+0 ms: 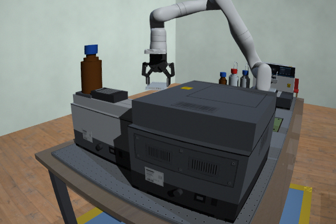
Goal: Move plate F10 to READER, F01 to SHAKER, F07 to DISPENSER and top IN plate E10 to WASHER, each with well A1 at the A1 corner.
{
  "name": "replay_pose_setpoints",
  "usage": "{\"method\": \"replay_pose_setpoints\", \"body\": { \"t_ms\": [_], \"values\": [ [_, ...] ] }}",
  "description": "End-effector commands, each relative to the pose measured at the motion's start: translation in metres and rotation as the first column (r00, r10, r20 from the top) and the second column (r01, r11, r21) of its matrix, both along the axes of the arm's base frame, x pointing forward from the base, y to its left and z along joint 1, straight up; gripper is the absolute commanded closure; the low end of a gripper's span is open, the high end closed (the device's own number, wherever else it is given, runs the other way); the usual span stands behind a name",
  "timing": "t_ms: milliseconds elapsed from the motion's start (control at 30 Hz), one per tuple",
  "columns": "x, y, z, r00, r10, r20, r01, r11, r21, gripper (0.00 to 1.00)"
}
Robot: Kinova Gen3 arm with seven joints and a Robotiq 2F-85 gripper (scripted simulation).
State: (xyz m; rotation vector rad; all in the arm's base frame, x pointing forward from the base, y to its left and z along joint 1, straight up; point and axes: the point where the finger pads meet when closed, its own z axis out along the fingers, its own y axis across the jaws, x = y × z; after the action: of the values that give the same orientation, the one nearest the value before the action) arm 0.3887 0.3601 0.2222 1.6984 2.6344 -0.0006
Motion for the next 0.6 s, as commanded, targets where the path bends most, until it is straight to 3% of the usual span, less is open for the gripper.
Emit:
{"method": "replay_pose_setpoints", "body": {
  "t_ms": [0,567],
  "values": [
    [0.001,-0.006,0.001,1.000,0.024,0.002,-0.024,1.000,0.004,0.06],
    [0.005,-0.054,0.001,0.986,0.166,0.002,-0.166,0.986,0.003,0.06]
  ]
}}
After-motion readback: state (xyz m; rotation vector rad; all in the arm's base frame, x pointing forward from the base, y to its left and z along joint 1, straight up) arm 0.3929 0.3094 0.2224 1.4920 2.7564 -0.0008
